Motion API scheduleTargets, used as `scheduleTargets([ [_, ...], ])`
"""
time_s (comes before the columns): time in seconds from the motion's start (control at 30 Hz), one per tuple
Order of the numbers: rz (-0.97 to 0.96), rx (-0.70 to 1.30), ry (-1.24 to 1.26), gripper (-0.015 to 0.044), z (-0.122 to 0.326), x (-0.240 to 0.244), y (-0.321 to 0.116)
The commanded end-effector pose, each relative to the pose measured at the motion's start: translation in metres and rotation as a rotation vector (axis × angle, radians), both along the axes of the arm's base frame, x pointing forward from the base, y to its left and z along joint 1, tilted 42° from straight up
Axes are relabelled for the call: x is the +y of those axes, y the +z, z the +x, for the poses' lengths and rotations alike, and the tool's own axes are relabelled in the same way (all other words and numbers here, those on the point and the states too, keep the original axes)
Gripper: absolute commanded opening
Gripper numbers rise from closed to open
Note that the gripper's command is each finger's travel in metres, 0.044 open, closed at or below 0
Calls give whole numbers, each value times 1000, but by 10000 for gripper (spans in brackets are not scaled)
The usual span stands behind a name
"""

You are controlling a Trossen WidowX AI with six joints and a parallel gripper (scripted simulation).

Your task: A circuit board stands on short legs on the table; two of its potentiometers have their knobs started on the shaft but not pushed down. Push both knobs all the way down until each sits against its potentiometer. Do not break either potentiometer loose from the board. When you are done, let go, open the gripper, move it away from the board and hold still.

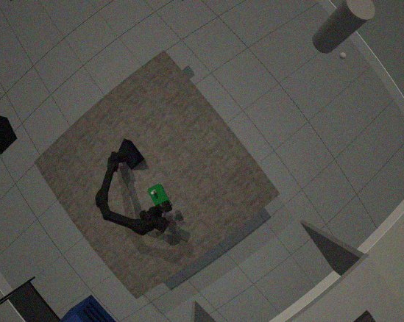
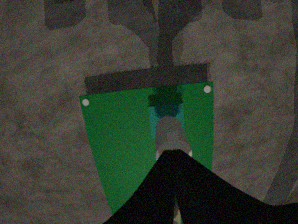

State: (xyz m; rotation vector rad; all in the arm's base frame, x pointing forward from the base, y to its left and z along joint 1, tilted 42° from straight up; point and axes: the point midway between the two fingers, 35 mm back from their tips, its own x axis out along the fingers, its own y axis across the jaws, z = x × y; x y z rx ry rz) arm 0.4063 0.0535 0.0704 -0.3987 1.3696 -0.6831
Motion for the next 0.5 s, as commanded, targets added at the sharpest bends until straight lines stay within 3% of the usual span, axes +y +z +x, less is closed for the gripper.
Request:
scheduleTargets([
  [0.0, -5, -1, 4, 0, 1, -1, 1],
  [0.47, -5, -1, 4, 0, 1, -3, -1],
])
